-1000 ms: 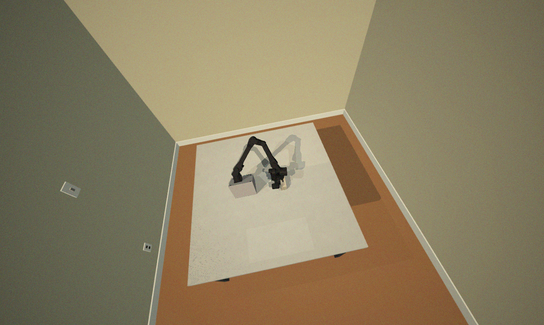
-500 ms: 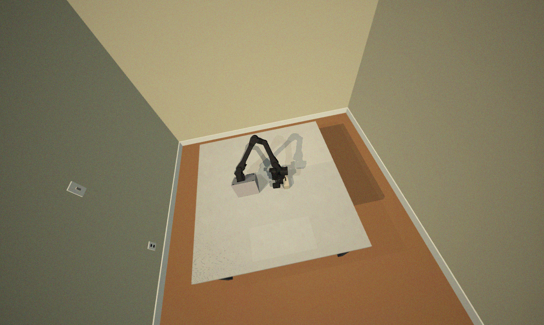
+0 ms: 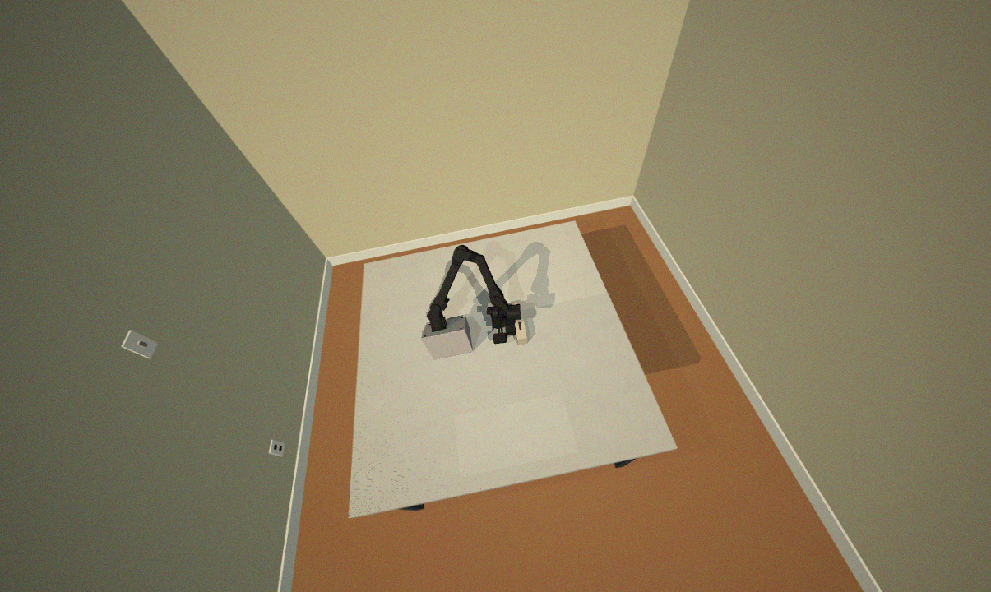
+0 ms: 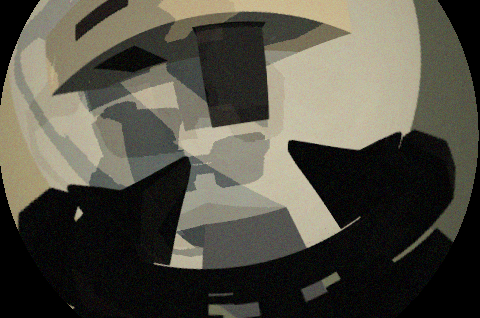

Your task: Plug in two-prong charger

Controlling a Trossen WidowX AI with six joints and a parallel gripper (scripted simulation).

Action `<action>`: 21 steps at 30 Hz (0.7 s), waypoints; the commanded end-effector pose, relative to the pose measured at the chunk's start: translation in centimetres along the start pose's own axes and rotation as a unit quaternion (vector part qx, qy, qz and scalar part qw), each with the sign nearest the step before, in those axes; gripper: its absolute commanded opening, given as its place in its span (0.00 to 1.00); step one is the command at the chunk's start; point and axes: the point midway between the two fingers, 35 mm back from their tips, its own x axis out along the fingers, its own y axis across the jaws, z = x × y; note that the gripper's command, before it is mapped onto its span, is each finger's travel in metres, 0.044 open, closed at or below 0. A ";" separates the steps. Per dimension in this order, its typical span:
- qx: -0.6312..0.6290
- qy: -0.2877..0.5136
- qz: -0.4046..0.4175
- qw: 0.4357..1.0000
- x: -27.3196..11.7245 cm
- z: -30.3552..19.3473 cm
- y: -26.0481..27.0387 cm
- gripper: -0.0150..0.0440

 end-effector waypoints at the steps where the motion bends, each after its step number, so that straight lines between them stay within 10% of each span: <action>1: -0.002 0.001 0.000 1.000 0.1 -0.6 0.0 1.00; 21: -0.065 -0.295 0.014 0.953 -7.8 0.7 -0.2 1.00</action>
